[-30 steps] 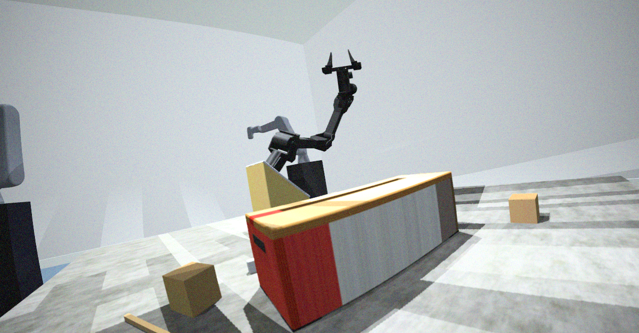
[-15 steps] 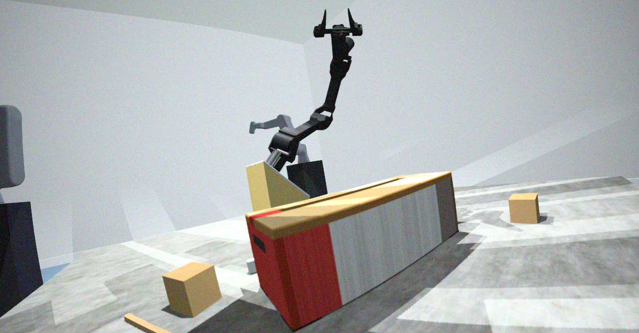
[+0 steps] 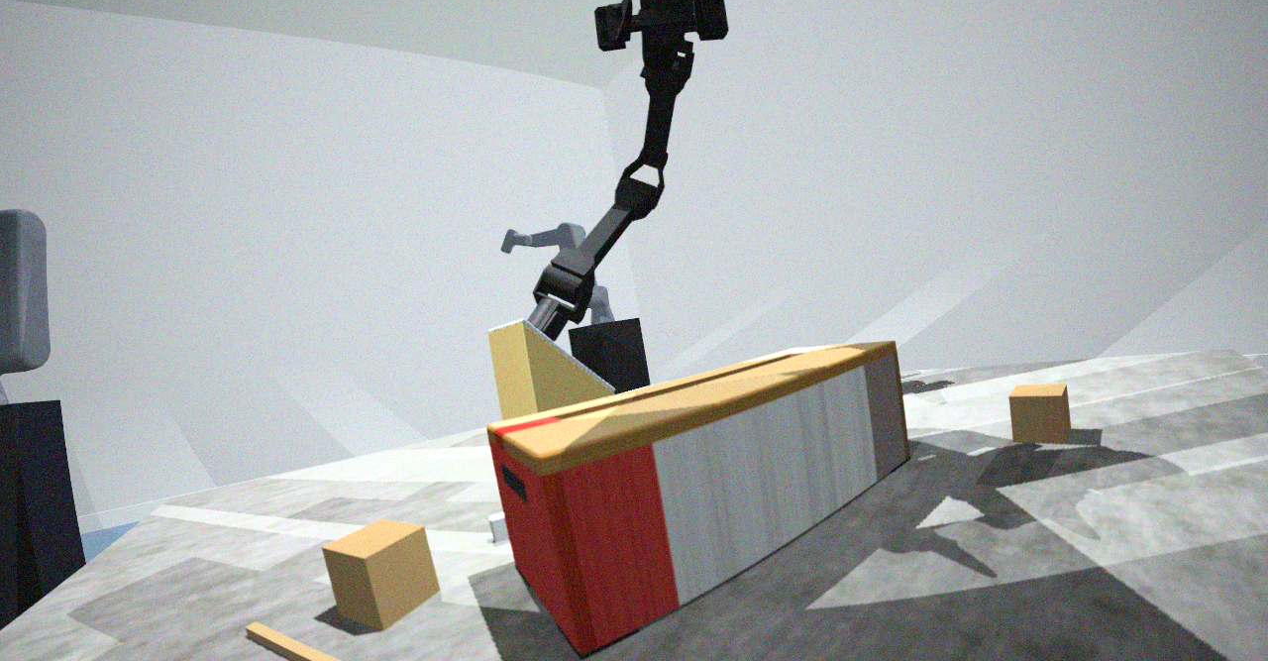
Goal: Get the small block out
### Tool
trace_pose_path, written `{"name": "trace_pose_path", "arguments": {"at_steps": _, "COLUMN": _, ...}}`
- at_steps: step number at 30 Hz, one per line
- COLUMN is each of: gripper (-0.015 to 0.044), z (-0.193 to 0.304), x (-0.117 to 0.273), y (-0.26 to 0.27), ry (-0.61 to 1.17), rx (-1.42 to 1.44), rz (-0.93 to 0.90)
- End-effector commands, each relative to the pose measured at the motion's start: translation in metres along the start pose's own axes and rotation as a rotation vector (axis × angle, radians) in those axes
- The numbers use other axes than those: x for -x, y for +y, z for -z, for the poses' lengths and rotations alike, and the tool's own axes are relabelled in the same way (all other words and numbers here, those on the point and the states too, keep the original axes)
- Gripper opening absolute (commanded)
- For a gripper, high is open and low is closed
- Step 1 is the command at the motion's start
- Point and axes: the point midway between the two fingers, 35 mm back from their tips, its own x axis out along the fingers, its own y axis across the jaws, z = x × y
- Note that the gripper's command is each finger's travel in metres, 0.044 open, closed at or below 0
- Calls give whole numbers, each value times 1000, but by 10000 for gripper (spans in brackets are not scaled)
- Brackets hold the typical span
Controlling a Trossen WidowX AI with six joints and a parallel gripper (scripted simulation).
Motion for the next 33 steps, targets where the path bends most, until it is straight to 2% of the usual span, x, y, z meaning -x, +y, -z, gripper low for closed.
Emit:
{"name": "trace_pose_path", "arguments": {"at_steps": 1, "gripper": 400, "z": 43, "x": -50, "y": -9, "ry": 219, "rx": -75, "rz": -3}}
{"name": "trace_pose_path", "arguments": {"at_steps": 7, "gripper": 400, "z": 123, "x": -113, "y": -27, "ry": 571, "rx": -232, "rz": 27}}
{"name": "trace_pose_path", "arguments": {"at_steps": 13, "gripper": 400, "z": 213, "x": -152, "y": -44, "ry": 929, "rx": -434, "rz": 105}}
{"name": "trace_pose_path", "arguments": {"at_steps": 18, "gripper": 400, "z": 297, "x": -165, "y": -59, "ry": 1243, "rx": -660, "rz": 231}}
{"name": "trace_pose_path", "arguments": {"at_steps": 23, "gripper": 400, "z": 372, "x": -160, "y": -73, "ry": 1518, "rx": -915, "rz": 419}}
{"name": "trace_pose_path", "arguments": {"at_steps": 26, "gripper": 400, "z": 391, "x": -156, "y": -77, "ry": 1585, "rx": -992, "rz": 483}}
{"name": "trace_pose_path", "arguments": {"at_steps": 33, "gripper": 400, "z": 392, "x": -156, "y": -77, "ry": 1584, "rx": -992, "rz": 483}}
